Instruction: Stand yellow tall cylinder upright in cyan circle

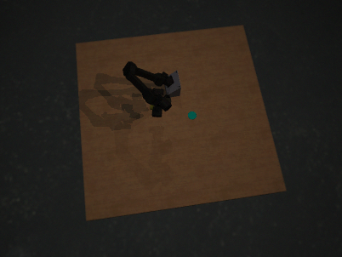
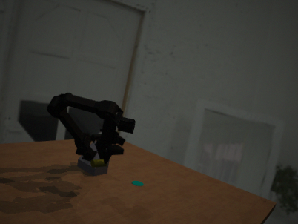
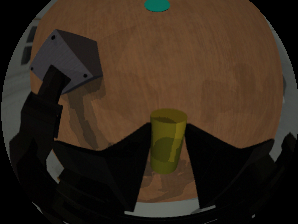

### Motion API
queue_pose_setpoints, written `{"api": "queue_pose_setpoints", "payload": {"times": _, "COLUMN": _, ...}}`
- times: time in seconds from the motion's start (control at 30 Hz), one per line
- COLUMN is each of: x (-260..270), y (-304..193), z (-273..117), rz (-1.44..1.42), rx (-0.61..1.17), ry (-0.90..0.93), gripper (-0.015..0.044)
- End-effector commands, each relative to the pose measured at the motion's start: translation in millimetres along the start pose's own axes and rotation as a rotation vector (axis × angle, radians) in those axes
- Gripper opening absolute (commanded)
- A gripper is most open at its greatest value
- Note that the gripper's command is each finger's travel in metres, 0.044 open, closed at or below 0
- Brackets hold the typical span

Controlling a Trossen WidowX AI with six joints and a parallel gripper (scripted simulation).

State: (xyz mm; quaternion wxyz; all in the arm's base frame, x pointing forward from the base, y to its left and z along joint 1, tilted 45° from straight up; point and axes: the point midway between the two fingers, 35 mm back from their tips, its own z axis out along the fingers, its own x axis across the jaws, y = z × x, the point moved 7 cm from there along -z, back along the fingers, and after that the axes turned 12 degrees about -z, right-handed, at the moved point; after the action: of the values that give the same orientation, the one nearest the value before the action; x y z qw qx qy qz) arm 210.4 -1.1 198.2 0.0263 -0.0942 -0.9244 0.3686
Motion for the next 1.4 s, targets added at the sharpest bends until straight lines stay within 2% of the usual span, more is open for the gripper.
{"api": "queue_pose_setpoints", "payload": {"times": 0.0, "x": -5.4, "y": 9.1, "z": -3.4, "rz": 0.013, "rx": -0.011, "ry": -0.003, "gripper": 0.0105}}
{"api": "queue_pose_setpoints", "payload": {"times": 1.37, "x": -40.9, "y": 116.1, "z": -16.8, "rz": 0.097, "rx": -0.013, "ry": -0.006, "gripper": 0.0105}}
